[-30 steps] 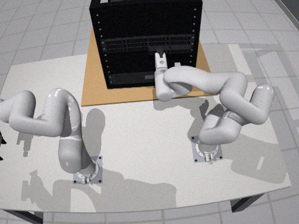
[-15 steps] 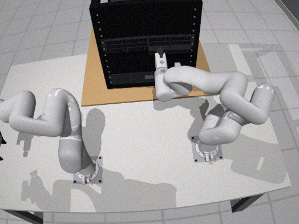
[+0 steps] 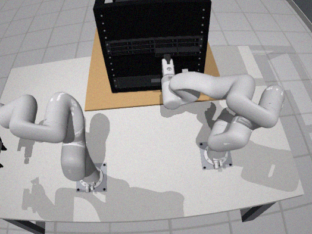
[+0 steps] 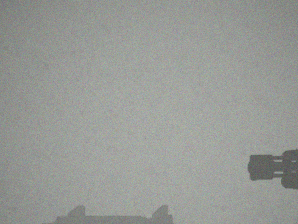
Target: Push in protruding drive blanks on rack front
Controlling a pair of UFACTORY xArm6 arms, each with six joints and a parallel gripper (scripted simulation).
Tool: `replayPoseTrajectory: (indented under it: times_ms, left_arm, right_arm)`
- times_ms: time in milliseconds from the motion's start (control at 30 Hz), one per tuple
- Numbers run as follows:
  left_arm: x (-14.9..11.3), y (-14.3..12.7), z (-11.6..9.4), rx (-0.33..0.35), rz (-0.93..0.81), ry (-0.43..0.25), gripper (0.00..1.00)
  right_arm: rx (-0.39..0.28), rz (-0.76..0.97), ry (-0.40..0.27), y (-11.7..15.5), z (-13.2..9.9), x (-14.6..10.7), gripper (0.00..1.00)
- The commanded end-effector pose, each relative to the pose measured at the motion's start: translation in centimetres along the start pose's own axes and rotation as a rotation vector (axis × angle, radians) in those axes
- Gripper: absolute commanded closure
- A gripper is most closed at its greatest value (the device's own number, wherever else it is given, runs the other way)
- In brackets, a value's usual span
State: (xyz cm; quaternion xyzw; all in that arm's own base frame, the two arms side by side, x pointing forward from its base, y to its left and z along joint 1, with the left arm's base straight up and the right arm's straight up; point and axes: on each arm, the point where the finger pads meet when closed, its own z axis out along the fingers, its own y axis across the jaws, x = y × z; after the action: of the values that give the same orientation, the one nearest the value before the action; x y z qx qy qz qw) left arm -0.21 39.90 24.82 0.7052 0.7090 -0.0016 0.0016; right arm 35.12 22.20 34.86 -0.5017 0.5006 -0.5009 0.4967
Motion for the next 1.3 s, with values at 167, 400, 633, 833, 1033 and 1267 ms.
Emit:
replayPoseTrajectory:
  times_ms: [167, 400, 633, 833, 1033, 1267]
  left_arm:
    - [0.1, 0.0, -0.2, 0.0, 0.0, 0.005, 0.0]
    - [0.1, 0.0, -0.2, 0.0, 0.0, 0.005, 0.0]
    - [0.1, 0.0, -0.2, 0.0, 0.0, 0.005, 0.0]
    - [0.1, 0.0, -0.2, 0.0, 0.0, 0.005, 0.0]
    - [0.1, 0.0, -0.2, 0.0, 0.0, 0.005, 0.0]
    - [0.1, 0.0, -0.2, 0.0, 0.0, 0.005, 0.0]
  right_arm:
    - [0.005, 0.005, 0.001, 0.4, 0.3, -0.1, 1.0]
    - [0.005, 0.005, 0.001, 0.4, 0.8, -0.1, 1.0]
    - [0.005, 0.005, 0.001, 0.4, 0.8, -0.1, 1.0]
    - [0.005, 0.005, 0.001, 0.4, 0.8, -0.1, 1.0]
    - [0.005, 0.005, 0.001, 0.4, 1.3, -0.1, 1.0]
    - [0.005, 0.005, 0.001, 0.4, 2.2, -0.1, 1.0]
